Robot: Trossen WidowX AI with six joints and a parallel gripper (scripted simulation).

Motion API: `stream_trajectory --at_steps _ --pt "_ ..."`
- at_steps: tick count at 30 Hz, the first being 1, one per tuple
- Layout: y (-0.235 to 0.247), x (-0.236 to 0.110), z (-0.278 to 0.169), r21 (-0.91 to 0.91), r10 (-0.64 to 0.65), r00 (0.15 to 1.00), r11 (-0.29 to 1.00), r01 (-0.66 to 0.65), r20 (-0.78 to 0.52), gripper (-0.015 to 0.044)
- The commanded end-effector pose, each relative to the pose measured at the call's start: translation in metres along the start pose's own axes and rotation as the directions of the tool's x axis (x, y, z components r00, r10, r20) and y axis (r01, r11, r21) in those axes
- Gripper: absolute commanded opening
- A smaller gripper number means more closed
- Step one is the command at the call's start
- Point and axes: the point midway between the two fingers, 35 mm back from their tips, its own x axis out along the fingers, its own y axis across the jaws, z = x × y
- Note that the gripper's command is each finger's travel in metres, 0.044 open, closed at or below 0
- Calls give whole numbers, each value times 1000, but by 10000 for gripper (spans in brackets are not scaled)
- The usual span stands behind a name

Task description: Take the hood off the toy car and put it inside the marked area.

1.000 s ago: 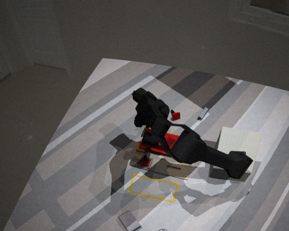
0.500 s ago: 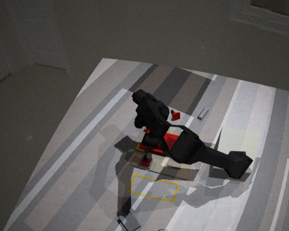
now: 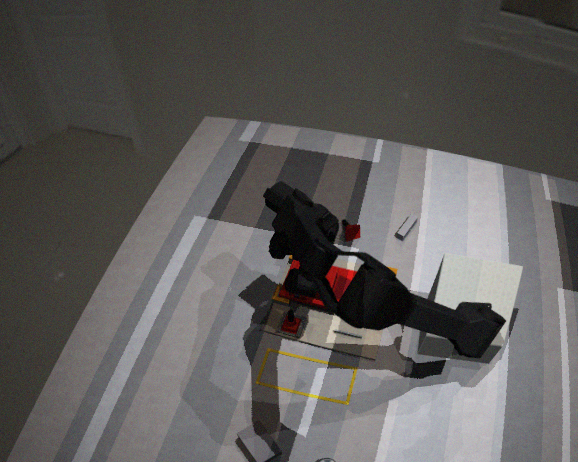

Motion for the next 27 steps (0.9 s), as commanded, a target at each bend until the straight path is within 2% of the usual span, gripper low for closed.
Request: stream_trajectory --at_steps 1,2,12,23,27 --pt "0 0 0 0 0 1000 1000 0 0 387" --pt "0 0 0 0 0 1000 1000 0 0 361" --pt "0 0 0 0 0 1000 1000 0 0 295" --pt "0 -6 0 0 0 1000 1000 0 0 6" --pt "0 -8 0 0 -1 1000 1000 1 0 0"
